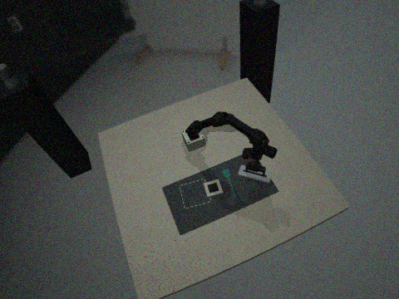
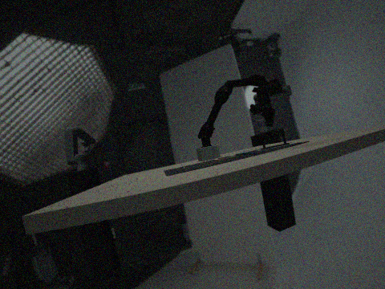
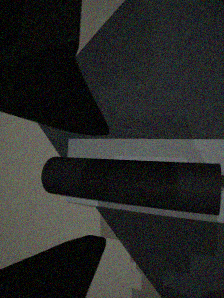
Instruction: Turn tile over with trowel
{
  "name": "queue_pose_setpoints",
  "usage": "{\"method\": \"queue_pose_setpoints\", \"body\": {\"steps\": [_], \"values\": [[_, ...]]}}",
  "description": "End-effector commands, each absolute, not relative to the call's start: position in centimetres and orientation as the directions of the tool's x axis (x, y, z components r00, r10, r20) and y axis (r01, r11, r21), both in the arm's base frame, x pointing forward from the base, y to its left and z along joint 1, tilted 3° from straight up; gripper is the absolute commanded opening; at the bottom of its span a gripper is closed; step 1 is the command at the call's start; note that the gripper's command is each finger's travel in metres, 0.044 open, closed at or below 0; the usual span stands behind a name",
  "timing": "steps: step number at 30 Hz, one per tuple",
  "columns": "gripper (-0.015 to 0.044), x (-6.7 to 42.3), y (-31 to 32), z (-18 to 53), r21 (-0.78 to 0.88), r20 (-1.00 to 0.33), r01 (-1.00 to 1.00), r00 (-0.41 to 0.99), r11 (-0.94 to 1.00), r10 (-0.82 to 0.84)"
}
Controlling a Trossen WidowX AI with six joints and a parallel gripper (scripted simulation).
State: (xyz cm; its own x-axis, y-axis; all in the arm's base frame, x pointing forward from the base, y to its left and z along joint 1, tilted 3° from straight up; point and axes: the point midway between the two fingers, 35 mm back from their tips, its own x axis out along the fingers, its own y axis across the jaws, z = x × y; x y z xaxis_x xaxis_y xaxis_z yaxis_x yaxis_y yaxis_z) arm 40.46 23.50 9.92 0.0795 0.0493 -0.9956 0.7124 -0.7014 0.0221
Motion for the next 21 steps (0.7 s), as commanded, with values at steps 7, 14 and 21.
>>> {"method": "queue_pose_setpoints", "body": {"steps": [7, 14, 21], "values": [[0.0270, 40.5, 23.6, 9.0, 0.019, -0.996, 0.695, 0.076, -0.718, 0.048], [0.0270, 40.6, 23.6, 7.9, 0.019, -0.996, 0.695, 0.076, -0.718, 0.048], [0.0270, 40.7, 23.7, 6.7, 0.019, -0.996, 0.695, 0.076, -0.718, 0.048]]}}
